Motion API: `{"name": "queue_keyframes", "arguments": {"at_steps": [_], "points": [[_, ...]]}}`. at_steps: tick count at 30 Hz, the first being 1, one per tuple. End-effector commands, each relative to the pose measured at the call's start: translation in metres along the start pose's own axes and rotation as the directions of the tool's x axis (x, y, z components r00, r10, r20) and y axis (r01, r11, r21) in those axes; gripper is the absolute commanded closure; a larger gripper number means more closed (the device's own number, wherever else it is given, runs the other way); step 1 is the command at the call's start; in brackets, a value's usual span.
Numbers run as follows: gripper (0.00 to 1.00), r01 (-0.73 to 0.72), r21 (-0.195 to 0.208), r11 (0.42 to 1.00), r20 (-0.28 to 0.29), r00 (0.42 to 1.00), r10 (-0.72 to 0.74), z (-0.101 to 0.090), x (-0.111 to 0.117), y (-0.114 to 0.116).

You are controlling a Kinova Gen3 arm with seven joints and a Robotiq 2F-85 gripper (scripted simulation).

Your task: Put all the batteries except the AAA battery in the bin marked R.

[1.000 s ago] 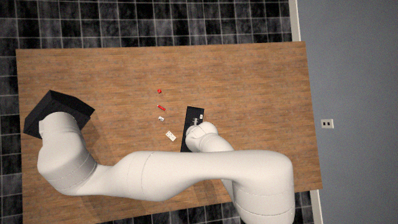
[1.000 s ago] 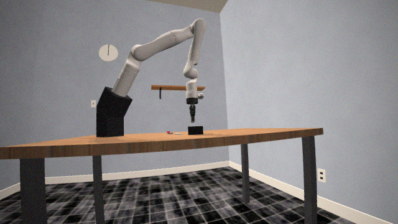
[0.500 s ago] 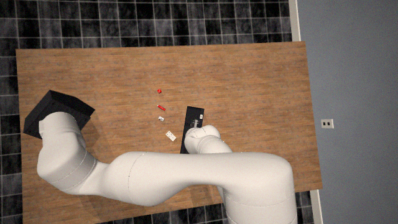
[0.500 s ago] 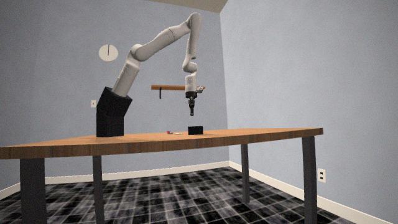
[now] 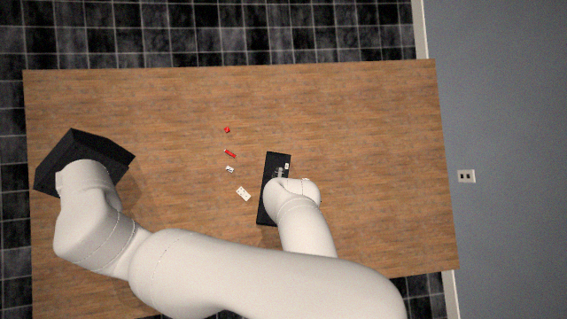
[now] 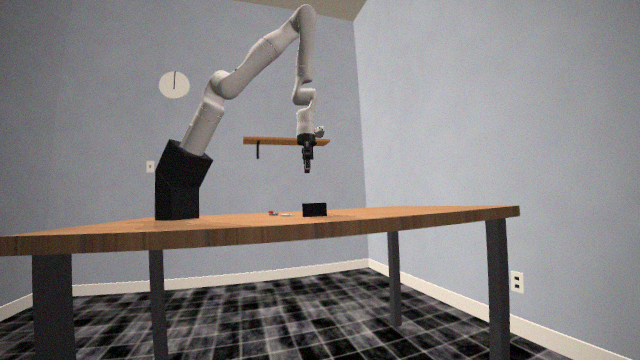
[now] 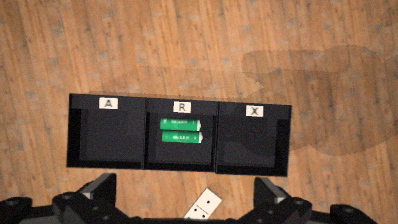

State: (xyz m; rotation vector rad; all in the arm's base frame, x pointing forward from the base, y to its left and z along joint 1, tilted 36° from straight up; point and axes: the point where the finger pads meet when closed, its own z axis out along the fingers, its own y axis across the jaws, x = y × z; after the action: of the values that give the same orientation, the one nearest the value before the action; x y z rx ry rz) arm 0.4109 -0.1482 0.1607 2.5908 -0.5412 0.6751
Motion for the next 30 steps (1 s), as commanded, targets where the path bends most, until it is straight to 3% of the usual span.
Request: {"name": "queue_keyframes", "arguments": {"at_steps": [1, 9, 30], "points": [[0.0, -0.015, 0.024, 1.0, 0.0, 1.0, 0.015, -0.015, 0.008, -0.006], [0.0, -0.015, 0.024, 1.0, 0.0, 1.0, 0.015, -0.042, 0.008, -0.005], [0.0, -0.015, 0.024, 1.0, 0.001, 1.0, 0.015, -0.042, 0.008, -0.005]]}}
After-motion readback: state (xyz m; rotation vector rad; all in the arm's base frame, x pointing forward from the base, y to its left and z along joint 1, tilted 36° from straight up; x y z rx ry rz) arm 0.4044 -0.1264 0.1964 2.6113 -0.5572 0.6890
